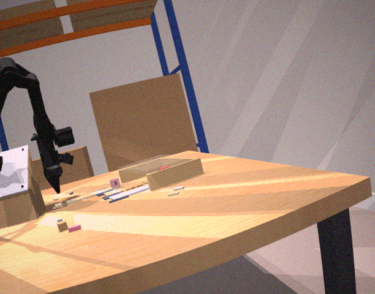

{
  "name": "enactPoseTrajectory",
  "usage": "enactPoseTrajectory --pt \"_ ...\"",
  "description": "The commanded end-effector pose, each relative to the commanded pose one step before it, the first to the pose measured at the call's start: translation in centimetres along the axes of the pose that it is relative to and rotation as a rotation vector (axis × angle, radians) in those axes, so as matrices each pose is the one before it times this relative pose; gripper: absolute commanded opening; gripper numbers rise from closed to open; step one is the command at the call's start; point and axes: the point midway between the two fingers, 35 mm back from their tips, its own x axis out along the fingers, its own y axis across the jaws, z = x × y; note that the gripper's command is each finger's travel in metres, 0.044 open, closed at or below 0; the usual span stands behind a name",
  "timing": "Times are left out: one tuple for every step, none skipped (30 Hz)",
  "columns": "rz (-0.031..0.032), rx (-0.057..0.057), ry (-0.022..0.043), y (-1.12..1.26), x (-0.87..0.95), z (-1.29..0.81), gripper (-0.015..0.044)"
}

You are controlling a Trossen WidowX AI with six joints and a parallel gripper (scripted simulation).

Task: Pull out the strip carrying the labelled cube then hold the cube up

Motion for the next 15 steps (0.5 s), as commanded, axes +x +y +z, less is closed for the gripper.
enactPoseTrajectory --pt "0.00667 0.0344 -0.00765 -0.027 -0.228 1.872 0.0131" --pt "0.0 0.0008 -0.00005 -0.007 -0.01 0.117 0.0157" --pt "0.00001 0.0001 -0.00011 0.004 -0.02 0.254 0.0184" --pt "0.00002 0.0002 -0.00018 0.005 -0.035 0.428 0.021" --pt "0.00001 0.0002 -0.00019 -0.026 -0.061 0.467 0.0236" --pt "0.00001 0.0002 -0.00016 -0.025 -0.053 0.393 0.0263" --pt "0.00002 0.0002 -0.00016 -0.007 -0.047 0.39 0.0289" --pt "0.00001 0.0001 -0.00015 -0.008 -0.044 0.352 0.0315" --pt "0.00001 0.0002 -0.00015 -0.002 -0.039 0.377 0.0341" --pt "0.00001 0.0001 -0.00014 -0.003 -0.037 0.351 0.0368" --pt "0.00002 0.0002 -0.00016 -0.001 -0.041 0.384 0.0394" --pt "0.00001 0.0001 -0.00015 -0.002 -0.039 0.357 0.042" --pt "0.00002 0.0002 -0.00016 -0.001 -0.043 0.389 0.044" --pt "0.00002 0.0001 -0.00015 -0.002 -0.041 0.356 0.044" --pt "0.00002 0.0002 -0.00016 0.001 -0.043 0.387 0.044"
